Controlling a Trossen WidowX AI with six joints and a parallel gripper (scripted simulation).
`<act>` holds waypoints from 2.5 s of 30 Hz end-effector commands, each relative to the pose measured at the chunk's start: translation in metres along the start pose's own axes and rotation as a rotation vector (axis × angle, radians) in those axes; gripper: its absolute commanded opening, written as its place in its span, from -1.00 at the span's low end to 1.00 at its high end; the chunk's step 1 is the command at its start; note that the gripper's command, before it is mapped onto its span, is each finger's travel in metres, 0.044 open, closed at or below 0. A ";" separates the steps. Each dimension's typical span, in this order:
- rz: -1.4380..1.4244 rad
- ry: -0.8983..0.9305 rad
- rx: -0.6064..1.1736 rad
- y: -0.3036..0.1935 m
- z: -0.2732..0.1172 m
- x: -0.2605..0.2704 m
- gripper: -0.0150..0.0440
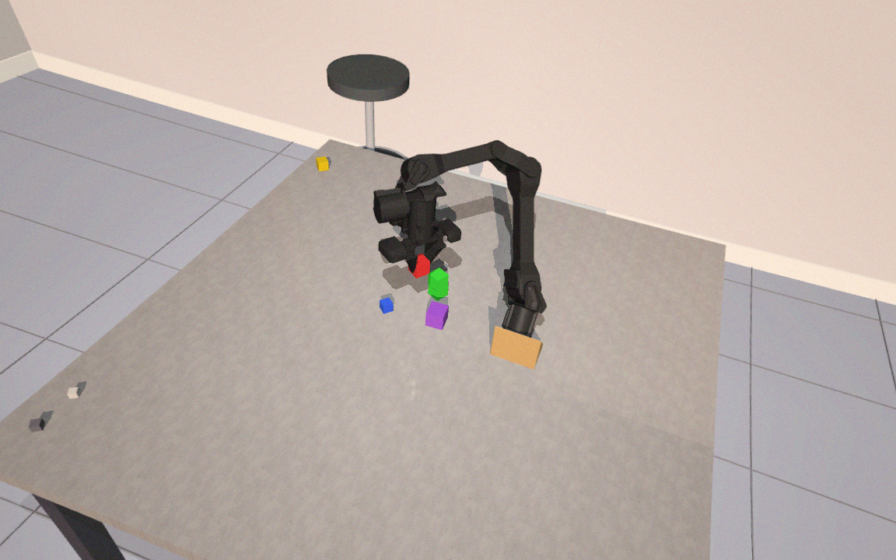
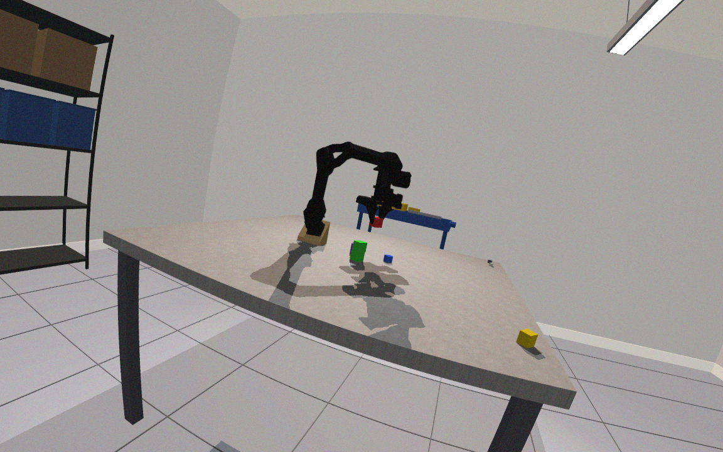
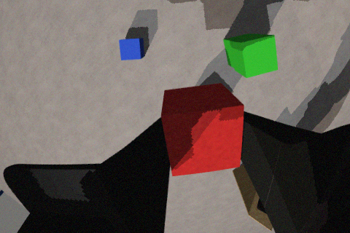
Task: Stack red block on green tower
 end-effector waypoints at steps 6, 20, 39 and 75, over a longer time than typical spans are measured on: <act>-0.004 -0.014 -0.018 0.021 0.005 -0.041 -0.49; -0.004 -0.023 -0.030 0.031 0.025 -0.067 -0.49; -0.003 -0.024 -0.032 0.032 0.055 -0.068 -0.49; -0.003 -0.024 -0.029 0.031 0.055 -0.068 0.93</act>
Point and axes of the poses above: the point midway between the two fingers, 35 mm back from their tips, its own z axis out along the fingers, its own x axis across the jaws, y = z × x, the point moved 7 cm from there along -z, back along the fingers, and after that the axes turned 9 degrees about z, right-handed, at the moved point
